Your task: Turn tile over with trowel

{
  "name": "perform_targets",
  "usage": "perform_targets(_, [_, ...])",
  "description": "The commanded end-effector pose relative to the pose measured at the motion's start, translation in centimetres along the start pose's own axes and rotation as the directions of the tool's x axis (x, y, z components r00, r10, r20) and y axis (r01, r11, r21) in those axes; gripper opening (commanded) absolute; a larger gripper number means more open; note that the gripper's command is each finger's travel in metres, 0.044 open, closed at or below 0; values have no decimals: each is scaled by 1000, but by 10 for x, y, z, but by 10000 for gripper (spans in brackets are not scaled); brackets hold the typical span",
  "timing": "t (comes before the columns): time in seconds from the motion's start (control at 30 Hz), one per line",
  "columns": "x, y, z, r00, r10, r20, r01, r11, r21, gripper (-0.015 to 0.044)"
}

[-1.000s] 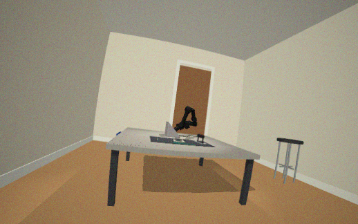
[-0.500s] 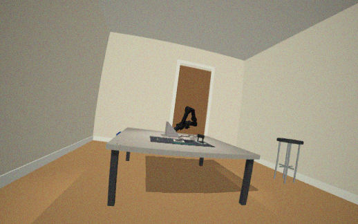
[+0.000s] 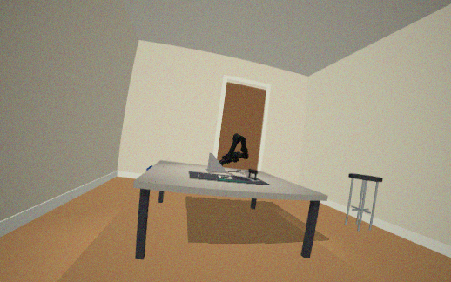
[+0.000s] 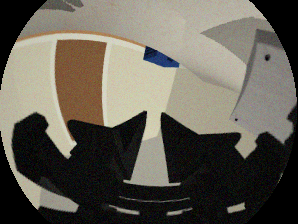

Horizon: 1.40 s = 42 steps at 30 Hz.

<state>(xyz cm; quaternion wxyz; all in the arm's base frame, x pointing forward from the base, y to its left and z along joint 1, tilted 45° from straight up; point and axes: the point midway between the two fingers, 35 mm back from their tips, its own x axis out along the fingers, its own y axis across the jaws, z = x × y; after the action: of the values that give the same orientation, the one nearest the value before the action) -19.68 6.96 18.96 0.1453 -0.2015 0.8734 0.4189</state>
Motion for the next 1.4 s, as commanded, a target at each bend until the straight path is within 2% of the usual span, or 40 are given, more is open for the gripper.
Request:
perform_targets(0.0, [0, 0, 0, 1000, 0, 0, 0, 1000, 0, 100])
perform_targets(0.53, [0, 0, 0, 1000, 0, 0, 0, 1000, 0, 100])
perform_targets(0.67, [0, 0, 0, 1000, 0, 0, 0, 1000, 0, 0])
perform_targets(1.07, [0, 0, 0, 1000, 0, 0, 0, 1000, 0, 0])
perform_targets(1.37, [-7, 9, 8, 999, 24, 39, -23, 1000, -3, 231])
